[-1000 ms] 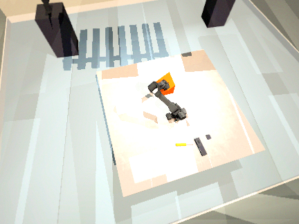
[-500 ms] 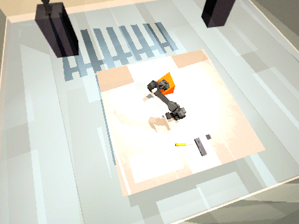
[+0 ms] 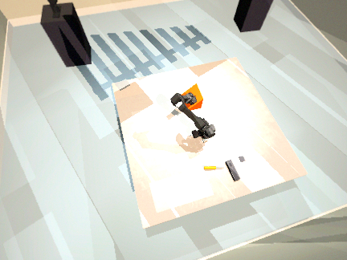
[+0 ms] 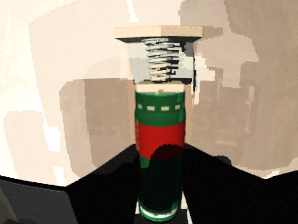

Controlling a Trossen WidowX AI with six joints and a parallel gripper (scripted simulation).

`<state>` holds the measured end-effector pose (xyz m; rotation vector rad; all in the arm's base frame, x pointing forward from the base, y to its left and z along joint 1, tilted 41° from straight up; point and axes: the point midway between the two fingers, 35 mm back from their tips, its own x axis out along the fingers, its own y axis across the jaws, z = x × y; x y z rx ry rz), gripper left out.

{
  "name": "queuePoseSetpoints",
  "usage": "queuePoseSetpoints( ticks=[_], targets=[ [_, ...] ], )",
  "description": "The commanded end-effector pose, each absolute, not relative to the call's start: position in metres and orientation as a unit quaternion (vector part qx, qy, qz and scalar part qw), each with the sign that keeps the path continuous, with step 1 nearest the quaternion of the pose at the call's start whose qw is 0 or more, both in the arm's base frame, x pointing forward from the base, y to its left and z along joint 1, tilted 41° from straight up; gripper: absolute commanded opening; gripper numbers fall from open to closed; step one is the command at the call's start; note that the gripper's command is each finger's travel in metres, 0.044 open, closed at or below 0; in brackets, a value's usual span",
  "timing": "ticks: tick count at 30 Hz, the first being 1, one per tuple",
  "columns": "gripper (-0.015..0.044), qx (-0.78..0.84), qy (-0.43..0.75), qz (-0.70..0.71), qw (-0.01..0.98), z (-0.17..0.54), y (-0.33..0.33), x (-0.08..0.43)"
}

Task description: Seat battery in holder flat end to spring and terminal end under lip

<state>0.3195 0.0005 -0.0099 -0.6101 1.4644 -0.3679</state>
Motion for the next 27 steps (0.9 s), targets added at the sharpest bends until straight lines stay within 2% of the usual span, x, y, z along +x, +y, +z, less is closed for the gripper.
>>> queuePoseSetpoints(
  ticks=[1,4,18,27],
  targets=[
    [0.0099,-0.273,0.655,-0.163,0.685,-0.01,0.0,0.319],
    [0.0174,-0.273,0.655,-0.163,0.685,-0.01,0.0,0.319],
    [0.0174,-0.272,0.654,-0.164,0.686,0.001,0.01,0.318],
    [0.0411,-0.271,0.655,-0.163,0.686,0.052,0.054,0.312]
  ],
)
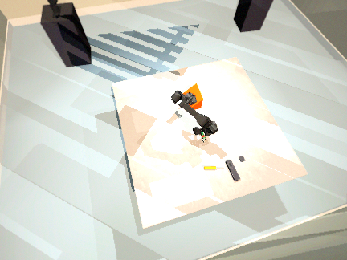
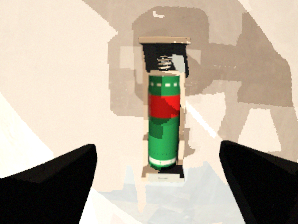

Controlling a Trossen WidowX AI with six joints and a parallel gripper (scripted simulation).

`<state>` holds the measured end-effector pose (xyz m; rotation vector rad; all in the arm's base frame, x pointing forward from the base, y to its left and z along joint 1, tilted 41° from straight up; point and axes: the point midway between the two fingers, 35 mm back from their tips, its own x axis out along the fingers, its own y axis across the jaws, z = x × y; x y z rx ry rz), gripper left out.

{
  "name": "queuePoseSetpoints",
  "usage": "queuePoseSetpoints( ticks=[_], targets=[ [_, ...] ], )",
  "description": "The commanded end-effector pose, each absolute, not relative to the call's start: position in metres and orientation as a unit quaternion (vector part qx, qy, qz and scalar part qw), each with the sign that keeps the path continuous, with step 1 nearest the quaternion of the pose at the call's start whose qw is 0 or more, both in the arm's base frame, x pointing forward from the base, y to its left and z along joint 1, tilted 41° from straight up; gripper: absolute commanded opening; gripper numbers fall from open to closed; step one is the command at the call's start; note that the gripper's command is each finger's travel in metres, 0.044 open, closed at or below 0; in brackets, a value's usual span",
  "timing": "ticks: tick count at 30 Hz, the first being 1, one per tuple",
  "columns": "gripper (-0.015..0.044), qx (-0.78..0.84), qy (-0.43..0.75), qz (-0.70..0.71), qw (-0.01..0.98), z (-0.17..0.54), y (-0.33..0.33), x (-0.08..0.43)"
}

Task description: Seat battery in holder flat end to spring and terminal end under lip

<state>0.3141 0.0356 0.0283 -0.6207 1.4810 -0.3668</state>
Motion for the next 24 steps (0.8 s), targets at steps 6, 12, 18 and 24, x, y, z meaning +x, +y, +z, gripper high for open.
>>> queuePoseSetpoints(
  ticks=[6,12,18,24],
  targets=[
    [0.044,-0.271,0.655,-0.163,0.686,0.0557,0.0591,0.3115],
    [0.044,-0.271,0.655,-0.163,0.686,0.0557,0.0591,0.3115],
    [0.044,-0.271,0.655,-0.163,0.686,0.0557,0.0591,0.3115],
    [0.044,-0.271,0.655,-0.163,0.686,0.0557,0.0591,0.3115]
  ],
)
